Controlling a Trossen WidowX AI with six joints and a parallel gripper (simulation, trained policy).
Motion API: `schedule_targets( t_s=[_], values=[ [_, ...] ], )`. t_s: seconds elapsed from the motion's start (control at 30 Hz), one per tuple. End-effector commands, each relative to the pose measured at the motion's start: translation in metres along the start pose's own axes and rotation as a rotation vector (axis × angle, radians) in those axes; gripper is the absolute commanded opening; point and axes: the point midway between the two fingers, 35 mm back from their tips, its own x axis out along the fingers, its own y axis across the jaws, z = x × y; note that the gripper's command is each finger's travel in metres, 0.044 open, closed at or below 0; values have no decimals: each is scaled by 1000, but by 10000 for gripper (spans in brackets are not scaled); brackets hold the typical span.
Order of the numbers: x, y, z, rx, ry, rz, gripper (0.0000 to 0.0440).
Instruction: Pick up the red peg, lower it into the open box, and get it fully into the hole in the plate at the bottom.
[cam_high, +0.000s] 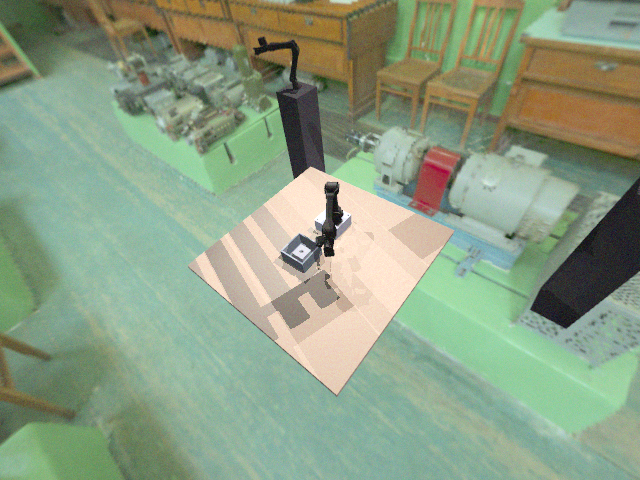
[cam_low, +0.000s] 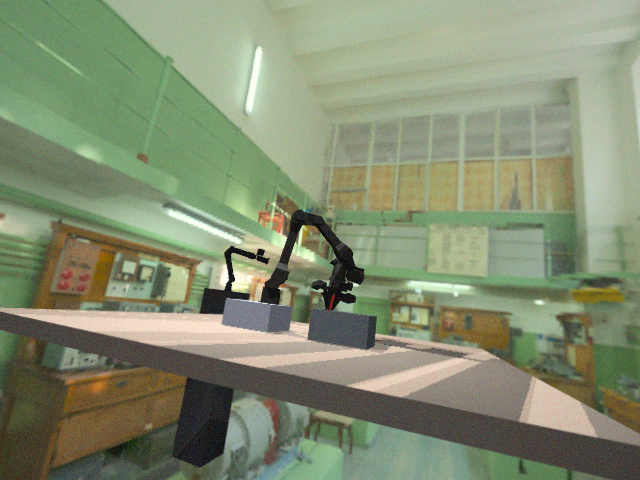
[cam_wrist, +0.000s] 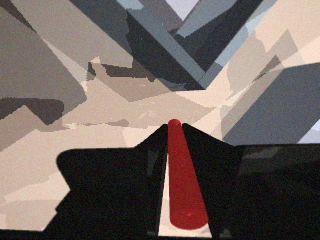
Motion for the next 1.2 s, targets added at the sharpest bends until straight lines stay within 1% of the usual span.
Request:
schedule_targets(
  t_s=[0.0, 0.23, 0.53, 0.9, 1.17],
  values=[
    [-9, 0, 11, 17, -17, 6, 0],
    [-25, -2, 42, 94, -46, 18, 0],
    [-28, -9, 88, 180, -65, 28, 0],
    [-8, -19, 139, 212, -59, 39, 0],
    [14, -21, 161, 179, -30, 63, 0]
  ],
)
